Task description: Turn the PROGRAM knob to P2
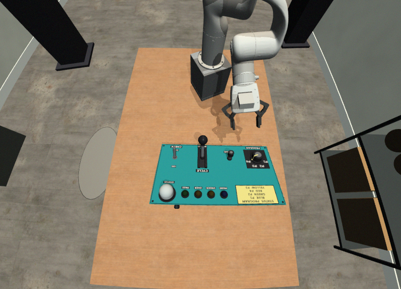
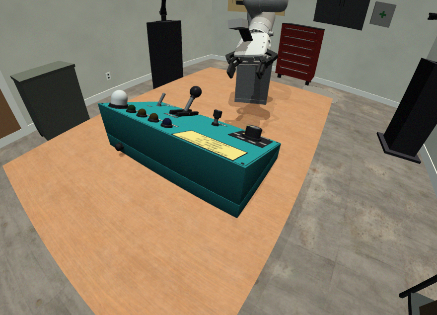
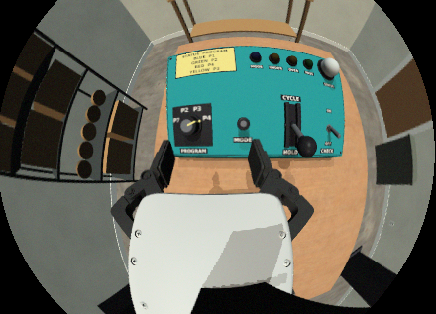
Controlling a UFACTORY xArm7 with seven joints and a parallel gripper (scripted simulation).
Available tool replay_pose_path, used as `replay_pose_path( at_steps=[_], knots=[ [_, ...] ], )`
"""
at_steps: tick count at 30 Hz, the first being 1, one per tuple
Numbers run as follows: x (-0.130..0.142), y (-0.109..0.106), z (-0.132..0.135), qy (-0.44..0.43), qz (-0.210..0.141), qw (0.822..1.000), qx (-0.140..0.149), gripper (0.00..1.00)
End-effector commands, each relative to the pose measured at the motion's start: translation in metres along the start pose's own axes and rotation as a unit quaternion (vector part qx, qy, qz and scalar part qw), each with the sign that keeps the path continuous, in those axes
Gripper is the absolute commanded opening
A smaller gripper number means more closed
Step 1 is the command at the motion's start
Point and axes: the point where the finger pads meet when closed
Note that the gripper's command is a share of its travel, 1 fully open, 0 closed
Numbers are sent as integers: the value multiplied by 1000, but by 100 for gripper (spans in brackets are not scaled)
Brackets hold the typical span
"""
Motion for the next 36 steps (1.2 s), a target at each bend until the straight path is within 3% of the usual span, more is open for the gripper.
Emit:
replay_pose_path(
  at_steps=[1, 36],
  knots=[
    [-1, 0, -1, 0, 1, 1000, -1, 100],
    [-5, 2, 4, 0, 2, 1000, -1, 100]
  ],
)
Point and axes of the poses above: the point where the finger pads meet when closed, its own y axis out along the fingers, its own z axis across the jaws, x = y × z, and after that the axes turned 15 degrees about y, right-handed
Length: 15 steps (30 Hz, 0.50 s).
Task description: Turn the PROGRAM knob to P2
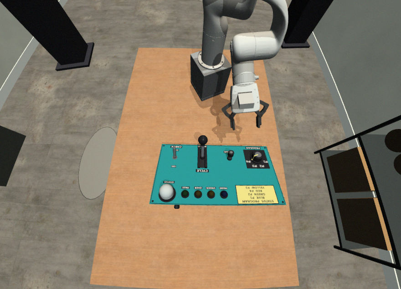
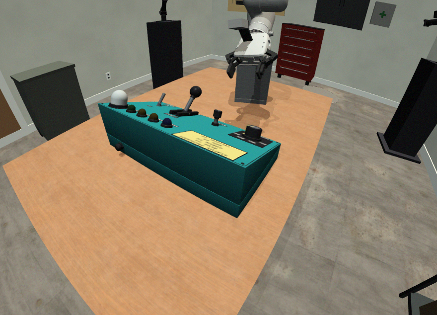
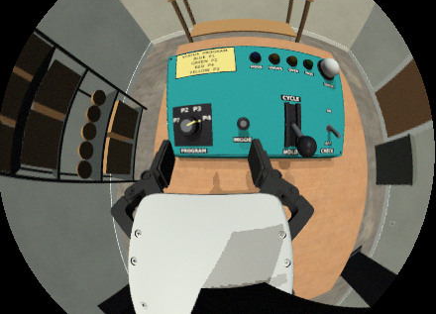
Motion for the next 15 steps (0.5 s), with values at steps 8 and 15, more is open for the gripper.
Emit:
replay_pose_path(
  at_steps=[8, 15],
  knots=[
    [-34, 10, 38, 1, 12, 1000, -6, 100],
    [-50, 12, 63, 1, 15, 1000, -7, 100]
  ],
)
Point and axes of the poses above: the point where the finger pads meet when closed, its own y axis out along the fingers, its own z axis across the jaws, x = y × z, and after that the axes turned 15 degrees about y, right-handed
